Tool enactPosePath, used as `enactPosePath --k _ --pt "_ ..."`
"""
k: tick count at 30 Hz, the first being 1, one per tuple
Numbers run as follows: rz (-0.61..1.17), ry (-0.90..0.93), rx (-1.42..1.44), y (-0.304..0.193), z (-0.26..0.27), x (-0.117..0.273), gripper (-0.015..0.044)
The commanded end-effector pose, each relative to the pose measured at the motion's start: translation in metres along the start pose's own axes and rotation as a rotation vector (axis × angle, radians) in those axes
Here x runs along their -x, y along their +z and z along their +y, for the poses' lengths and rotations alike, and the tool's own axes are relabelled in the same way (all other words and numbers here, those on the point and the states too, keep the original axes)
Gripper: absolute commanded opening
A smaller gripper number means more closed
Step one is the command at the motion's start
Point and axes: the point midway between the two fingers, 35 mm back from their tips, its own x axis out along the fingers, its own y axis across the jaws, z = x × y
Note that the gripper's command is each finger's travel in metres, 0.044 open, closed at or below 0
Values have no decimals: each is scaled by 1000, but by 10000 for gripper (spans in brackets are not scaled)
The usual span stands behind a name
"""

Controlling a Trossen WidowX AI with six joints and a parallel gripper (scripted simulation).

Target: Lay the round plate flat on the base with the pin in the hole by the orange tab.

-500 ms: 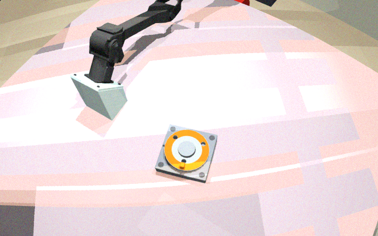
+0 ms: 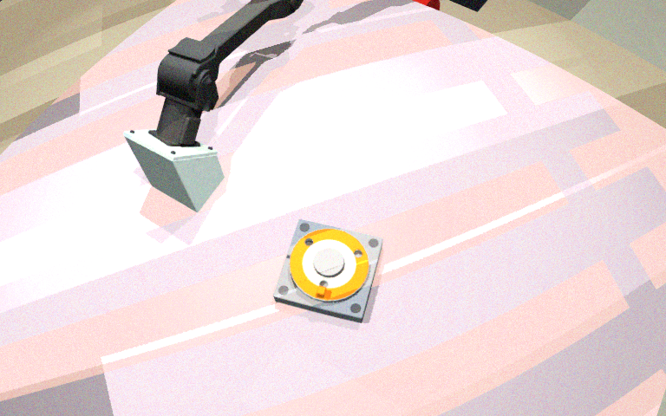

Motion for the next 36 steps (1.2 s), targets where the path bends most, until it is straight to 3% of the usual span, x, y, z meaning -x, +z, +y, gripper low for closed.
enactPosePath --k 1,10,18,26,36 --pt "-165 88 -13 55 53 1 0" --pt "-463 270 -53 145 141 33 0" --pt "-708 495 -84 216 223 94 0" --pt "-939 730 -130 275 286 186 0" --pt "-1225 1118 -194 317 342 341 0"
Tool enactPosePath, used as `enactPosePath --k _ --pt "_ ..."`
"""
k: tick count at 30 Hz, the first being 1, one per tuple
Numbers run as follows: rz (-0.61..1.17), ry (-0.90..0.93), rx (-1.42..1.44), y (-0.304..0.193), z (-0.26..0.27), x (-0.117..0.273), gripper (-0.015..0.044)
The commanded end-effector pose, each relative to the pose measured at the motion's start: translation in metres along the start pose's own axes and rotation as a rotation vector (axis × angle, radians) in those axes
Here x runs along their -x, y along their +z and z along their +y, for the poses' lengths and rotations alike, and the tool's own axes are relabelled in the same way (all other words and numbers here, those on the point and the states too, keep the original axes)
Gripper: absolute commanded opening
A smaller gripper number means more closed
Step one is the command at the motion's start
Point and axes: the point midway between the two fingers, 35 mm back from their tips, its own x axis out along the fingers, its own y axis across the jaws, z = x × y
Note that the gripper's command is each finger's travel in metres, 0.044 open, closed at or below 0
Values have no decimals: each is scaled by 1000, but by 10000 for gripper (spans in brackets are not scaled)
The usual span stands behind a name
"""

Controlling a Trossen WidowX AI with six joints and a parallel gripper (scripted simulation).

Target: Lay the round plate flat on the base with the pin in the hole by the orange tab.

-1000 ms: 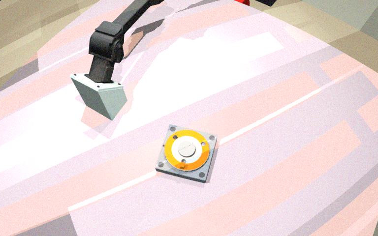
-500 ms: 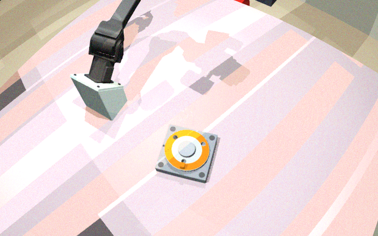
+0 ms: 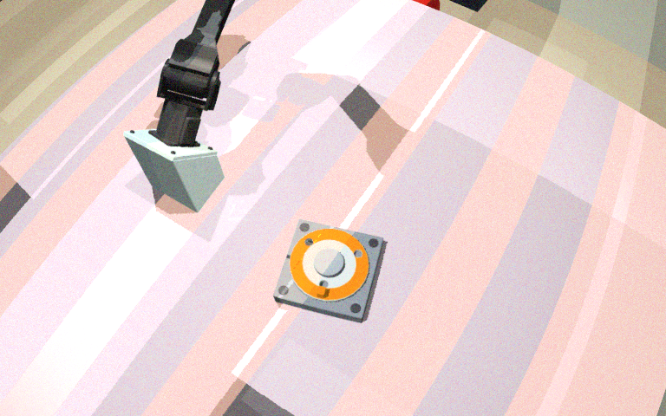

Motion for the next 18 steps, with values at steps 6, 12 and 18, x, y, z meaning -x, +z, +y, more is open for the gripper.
enactPosePath --k 6,12,18 --pt "-230 337 -116 81 123 -17 0" --pt "-380 639 -194 139 212 6 0" --pt "-470 944 -273 184 290 46 0"
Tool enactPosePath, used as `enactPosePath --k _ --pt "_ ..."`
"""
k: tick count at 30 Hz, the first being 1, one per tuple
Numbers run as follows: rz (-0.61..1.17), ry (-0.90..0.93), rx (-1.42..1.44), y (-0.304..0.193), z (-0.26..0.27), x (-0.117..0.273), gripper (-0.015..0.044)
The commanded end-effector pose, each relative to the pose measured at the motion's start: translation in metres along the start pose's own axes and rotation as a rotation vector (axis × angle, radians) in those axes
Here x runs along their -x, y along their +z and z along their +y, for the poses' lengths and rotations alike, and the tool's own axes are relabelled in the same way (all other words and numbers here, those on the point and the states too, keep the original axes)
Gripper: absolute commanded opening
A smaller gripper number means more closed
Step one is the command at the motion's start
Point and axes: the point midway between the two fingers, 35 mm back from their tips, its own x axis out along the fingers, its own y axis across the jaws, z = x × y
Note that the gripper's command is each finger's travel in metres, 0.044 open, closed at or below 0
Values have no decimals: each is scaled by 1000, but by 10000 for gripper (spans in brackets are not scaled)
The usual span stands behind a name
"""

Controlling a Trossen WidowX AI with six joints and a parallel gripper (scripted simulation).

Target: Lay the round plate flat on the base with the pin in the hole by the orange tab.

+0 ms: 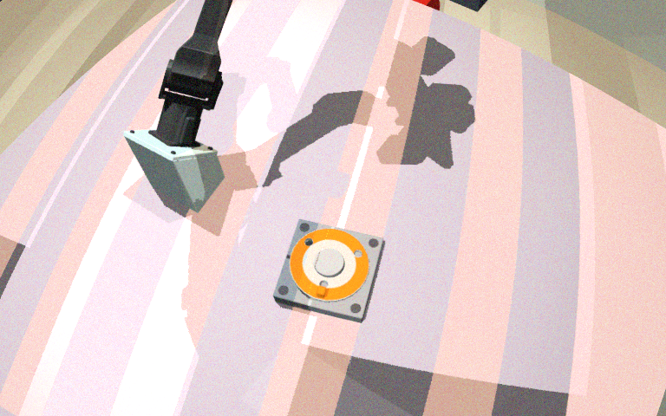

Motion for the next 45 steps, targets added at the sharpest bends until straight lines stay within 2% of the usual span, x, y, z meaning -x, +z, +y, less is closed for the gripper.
enactPosePath --k 1,7,13,19,21,27,38,45 --pt "-67 235 -87 20 69 -28 0" --pt "-109 554 -222 47 162 -45 0" --pt "-95 859 -353 71 245 -40 0" --pt "25 1304 -527 101 346 -3 0" --pt "57 1368 -551 102 360 4 0" --pt "406 1818 -723 106 445 71 0" --pt "451 1858 -740 115 450 78 0" --pt "450 1859 -740 127 485 88 0"
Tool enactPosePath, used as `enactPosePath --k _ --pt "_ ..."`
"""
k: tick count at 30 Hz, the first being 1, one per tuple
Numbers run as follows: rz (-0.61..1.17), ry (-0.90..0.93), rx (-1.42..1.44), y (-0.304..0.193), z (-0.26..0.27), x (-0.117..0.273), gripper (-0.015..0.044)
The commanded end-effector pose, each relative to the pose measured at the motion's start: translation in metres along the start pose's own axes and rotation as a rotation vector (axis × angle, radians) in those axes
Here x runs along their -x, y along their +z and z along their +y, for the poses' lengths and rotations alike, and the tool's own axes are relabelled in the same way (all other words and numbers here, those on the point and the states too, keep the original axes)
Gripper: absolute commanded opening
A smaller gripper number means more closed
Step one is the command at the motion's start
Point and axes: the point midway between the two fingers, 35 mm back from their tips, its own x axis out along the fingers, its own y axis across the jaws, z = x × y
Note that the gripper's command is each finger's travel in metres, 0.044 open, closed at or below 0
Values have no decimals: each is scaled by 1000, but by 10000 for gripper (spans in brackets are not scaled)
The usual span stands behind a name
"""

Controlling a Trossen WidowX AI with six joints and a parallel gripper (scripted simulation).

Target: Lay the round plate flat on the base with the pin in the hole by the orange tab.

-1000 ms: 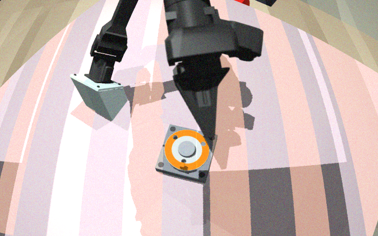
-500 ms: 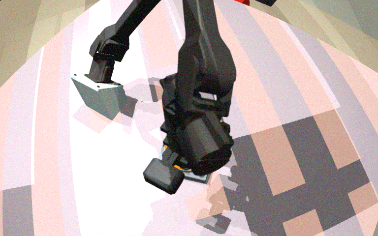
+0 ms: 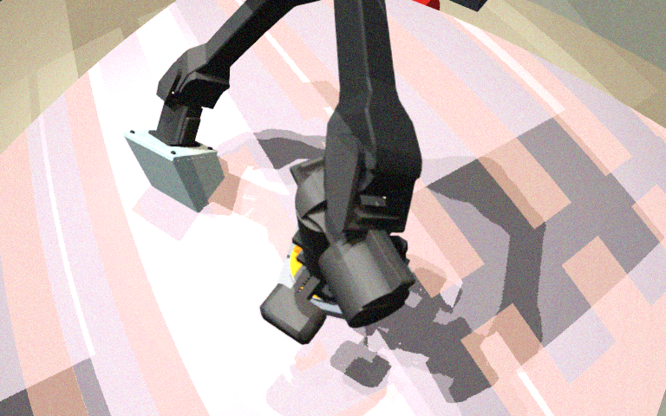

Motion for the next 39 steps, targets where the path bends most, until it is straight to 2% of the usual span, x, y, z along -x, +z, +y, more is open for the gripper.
enactPosePath --k 1,39 --pt "8 12 -10 -2 2 -26 0" --pt "9 12 -11 -37 -11 -31 0"
